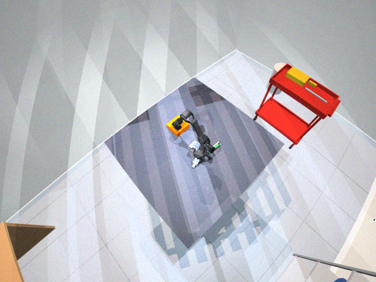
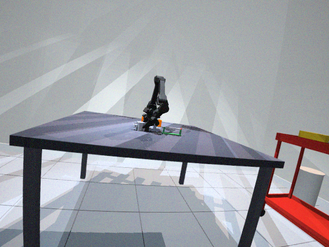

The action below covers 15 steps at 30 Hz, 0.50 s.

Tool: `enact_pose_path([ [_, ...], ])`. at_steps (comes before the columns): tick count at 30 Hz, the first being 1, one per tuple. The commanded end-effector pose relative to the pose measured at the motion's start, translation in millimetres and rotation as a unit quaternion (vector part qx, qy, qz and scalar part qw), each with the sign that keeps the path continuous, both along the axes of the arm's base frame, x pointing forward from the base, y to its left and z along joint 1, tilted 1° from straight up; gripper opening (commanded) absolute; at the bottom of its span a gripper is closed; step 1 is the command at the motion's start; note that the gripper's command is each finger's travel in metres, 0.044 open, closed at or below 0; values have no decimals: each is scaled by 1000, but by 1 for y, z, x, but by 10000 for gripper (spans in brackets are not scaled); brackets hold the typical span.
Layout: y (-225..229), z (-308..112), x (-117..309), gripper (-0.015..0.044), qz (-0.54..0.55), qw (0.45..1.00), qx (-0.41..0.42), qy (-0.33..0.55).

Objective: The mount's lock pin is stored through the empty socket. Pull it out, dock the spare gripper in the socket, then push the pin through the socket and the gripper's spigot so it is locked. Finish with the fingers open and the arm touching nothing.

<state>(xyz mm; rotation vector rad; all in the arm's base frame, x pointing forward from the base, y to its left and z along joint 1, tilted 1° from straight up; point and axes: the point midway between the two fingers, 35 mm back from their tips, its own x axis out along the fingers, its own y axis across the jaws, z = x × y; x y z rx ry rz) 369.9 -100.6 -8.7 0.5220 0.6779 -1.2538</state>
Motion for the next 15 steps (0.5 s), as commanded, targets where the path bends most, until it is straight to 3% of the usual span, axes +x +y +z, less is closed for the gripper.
enact_pose_path([
  [1,-1,20,5,0,-2,1000,-3,-9],
  [15,-1,107,2,0,-1,1000,-3,-9],
])
